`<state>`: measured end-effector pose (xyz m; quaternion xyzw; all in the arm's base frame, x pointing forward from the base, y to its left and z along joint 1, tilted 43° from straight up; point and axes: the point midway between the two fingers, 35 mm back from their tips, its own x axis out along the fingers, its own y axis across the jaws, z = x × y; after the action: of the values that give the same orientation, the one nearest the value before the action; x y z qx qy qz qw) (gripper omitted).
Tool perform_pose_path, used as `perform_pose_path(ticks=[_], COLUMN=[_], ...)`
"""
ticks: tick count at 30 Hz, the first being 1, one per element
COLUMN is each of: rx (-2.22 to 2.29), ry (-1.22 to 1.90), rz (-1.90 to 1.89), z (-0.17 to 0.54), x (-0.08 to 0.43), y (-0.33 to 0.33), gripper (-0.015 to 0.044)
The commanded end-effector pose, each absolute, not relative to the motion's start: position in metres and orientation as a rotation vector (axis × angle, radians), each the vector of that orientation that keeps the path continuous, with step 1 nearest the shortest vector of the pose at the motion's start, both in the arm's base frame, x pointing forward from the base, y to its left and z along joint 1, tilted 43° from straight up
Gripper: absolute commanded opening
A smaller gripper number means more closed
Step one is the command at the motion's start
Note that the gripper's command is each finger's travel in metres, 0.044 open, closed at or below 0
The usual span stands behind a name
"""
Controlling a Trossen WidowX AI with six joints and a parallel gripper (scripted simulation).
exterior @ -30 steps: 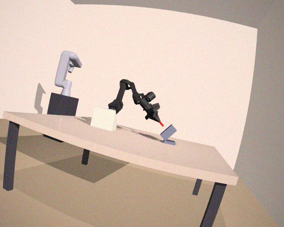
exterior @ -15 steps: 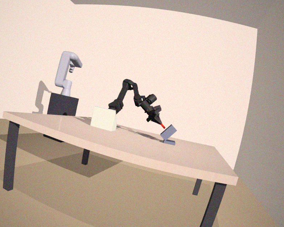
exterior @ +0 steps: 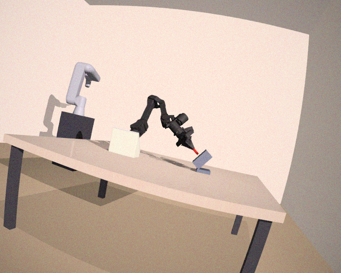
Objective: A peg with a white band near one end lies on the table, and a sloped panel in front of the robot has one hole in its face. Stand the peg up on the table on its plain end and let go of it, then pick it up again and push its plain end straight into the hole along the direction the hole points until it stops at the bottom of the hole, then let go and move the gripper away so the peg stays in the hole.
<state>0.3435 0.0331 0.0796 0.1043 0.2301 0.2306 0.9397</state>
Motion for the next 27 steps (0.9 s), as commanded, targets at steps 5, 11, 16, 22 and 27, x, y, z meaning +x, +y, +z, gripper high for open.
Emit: perform_pose_path(ticks=[5,11,16,22,27], rx=[0.212,0.212,0.212,0.212,0.212], ry=[0.47,0.47,0.47,0.47,0.47], rz=[0.474,0.474,0.474,0.474,0.474], z=[0.079,0.079,0.078,0.077,0.076], x=[0.345,0.346,0.348,0.351,0.353], y=[0.034,0.034,0.035,0.035,0.037], gripper=[0.0,0.0,0.0,0.0,0.0])
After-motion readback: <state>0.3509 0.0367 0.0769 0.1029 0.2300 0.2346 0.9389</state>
